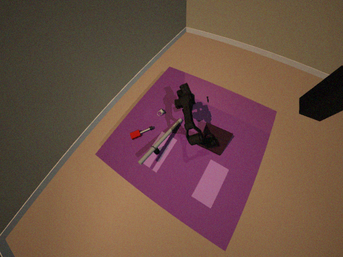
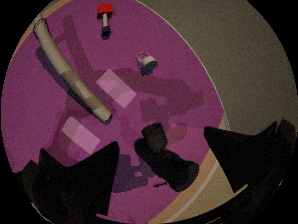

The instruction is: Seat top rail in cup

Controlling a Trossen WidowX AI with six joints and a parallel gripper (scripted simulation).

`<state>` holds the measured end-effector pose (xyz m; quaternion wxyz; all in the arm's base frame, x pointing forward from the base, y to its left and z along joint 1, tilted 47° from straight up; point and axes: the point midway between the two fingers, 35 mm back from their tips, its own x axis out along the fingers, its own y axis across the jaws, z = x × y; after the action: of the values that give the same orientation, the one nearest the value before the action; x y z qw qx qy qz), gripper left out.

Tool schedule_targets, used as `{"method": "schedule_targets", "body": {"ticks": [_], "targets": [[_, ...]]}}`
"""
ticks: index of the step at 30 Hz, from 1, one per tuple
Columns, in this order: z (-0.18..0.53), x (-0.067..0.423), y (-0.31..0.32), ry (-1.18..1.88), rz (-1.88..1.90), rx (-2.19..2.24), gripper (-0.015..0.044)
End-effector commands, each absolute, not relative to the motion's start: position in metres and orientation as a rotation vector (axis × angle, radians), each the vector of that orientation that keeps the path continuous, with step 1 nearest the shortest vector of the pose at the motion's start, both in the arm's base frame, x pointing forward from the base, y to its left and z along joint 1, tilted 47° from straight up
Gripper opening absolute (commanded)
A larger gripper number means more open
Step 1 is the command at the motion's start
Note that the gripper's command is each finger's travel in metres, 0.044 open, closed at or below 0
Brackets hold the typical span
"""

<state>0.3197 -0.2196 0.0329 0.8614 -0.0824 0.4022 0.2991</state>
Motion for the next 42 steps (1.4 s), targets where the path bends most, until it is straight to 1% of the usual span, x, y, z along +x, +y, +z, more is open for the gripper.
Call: {"method": "schedule_targets", "body": {"ticks": [1,9,16,42], "targets": [[0.006,0.317,-0.235,0.832,0.692,-0.366,0.0440],[0.003,0.318,-0.232,0.832,0.692,-0.366,0.0440],[-0.030,0.321,-0.197,0.831,0.692,-0.365,0.0440],[-0.057,0.339,-0.184,0.830,0.692,-0.366,0.0440]]}}
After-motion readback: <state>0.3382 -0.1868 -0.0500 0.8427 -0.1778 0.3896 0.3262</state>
